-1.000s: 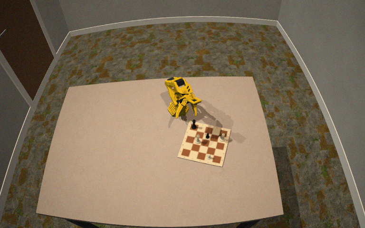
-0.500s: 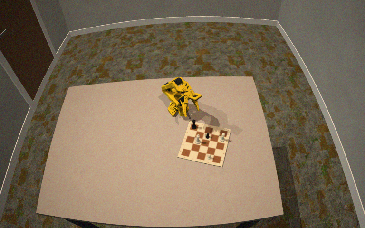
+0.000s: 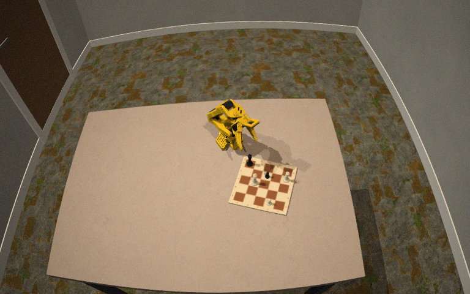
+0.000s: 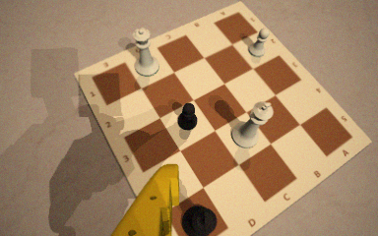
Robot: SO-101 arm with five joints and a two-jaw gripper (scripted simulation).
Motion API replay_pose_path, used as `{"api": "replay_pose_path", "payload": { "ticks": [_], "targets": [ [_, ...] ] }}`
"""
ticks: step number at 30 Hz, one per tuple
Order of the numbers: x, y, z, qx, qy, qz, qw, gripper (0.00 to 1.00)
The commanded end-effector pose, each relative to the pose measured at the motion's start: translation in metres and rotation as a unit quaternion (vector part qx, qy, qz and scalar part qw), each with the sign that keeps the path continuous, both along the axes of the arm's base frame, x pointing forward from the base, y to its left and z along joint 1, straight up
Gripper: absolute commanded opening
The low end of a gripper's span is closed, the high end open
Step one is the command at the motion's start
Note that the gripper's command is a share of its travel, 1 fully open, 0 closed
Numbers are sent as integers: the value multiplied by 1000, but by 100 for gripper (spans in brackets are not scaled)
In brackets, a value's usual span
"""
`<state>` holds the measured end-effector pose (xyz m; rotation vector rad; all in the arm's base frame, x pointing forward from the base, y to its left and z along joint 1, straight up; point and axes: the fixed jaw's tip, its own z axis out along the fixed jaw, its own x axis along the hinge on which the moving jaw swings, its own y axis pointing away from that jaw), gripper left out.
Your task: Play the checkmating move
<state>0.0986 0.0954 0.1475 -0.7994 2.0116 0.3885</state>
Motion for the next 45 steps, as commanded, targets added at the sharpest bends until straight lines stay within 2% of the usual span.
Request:
{"api": "replay_pose_path", "payload": {
  "ticks": [1, 20, 25, 27, 31, 35, 38, 41, 45],
  "targets": [
    [-2, 0, -4, -3, 9, 2, 1000, 40],
    [-1, 0, -4, -4, 10, 1, 1000, 40],
    [10, -8, -10, -26, 38, -48, 998, 33],
    [10, -8, -10, -26, 38, -48, 998, 33],
    [28, -26, -21, -59, 94, -133, 985, 22],
    [42, -50, -33, -83, 158, -220, 959, 9],
    [48, -63, -40, -91, 194, -263, 941, 3],
    [49, -69, -43, -93, 208, -281, 932, 0],
    [50, -69, -44, -93, 210, -282, 932, 0]
  ]
}}
